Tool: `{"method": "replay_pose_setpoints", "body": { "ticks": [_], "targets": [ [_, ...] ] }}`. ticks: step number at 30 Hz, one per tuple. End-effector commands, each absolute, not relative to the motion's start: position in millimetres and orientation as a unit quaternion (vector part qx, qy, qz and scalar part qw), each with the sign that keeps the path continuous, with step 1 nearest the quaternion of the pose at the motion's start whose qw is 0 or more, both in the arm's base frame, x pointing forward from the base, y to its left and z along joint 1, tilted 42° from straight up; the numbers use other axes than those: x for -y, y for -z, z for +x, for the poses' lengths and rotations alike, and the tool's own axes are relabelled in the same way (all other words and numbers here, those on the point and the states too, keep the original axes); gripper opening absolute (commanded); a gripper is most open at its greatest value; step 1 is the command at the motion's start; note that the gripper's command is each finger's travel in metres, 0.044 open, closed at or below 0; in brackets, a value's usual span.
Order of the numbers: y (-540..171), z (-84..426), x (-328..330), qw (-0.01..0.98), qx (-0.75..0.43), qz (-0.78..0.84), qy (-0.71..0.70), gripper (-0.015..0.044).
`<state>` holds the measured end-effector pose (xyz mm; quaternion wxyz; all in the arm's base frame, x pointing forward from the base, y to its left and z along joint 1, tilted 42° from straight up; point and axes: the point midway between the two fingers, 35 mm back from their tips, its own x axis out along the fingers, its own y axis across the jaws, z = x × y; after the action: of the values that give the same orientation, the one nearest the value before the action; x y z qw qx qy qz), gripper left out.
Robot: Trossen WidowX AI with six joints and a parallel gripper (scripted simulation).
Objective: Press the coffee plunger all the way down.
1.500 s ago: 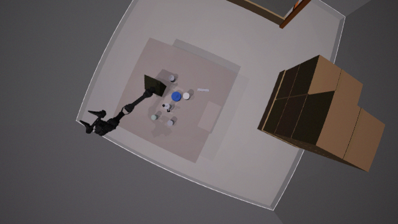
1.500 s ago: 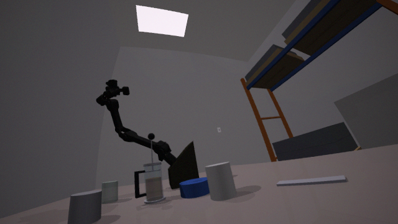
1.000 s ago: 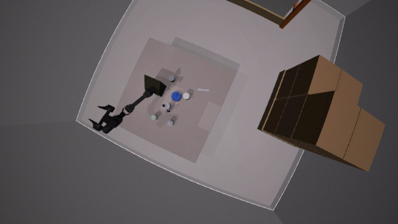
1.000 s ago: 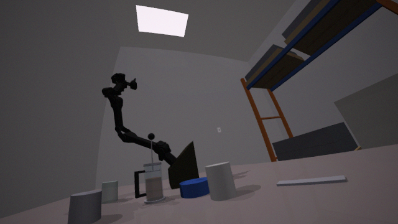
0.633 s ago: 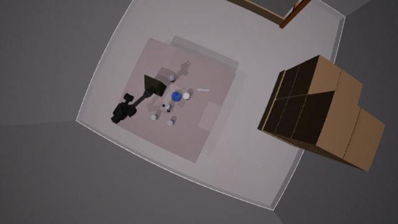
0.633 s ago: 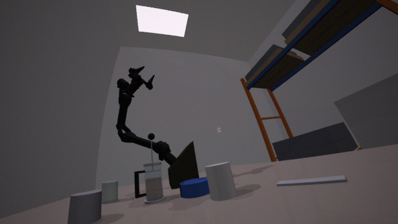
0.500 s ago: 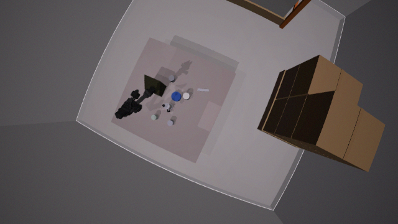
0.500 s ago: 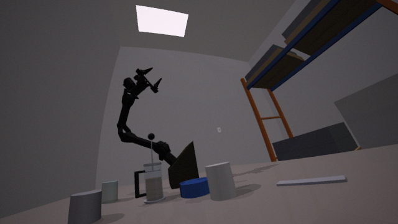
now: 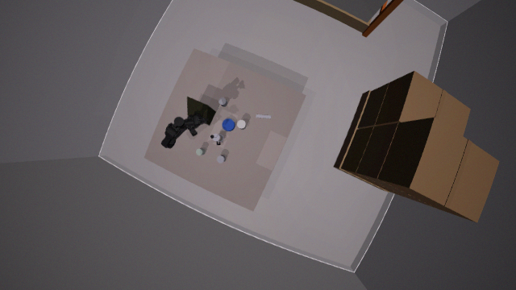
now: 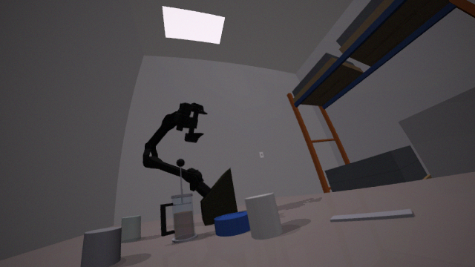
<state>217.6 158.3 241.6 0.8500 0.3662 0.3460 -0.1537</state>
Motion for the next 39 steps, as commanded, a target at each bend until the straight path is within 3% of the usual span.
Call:
{"method": "replay_pose_setpoints", "body": {
  "ticks": [1,8,17,39],
  "targets": [
    [-209.4,207.9,-107.9,0.911,-0.295,0.17,0.232,0.044],
    [-217.4,189.5,-47.4,0.928,-0.156,-0.245,0.232,0.044],
    [-172.8,189.1,-13.5,0.887,-0.184,-0.284,0.315,0.044],
    [-155.1,199.1,-1.1,0.884,-0.203,-0.266,0.327,0.044]
  ]
}}
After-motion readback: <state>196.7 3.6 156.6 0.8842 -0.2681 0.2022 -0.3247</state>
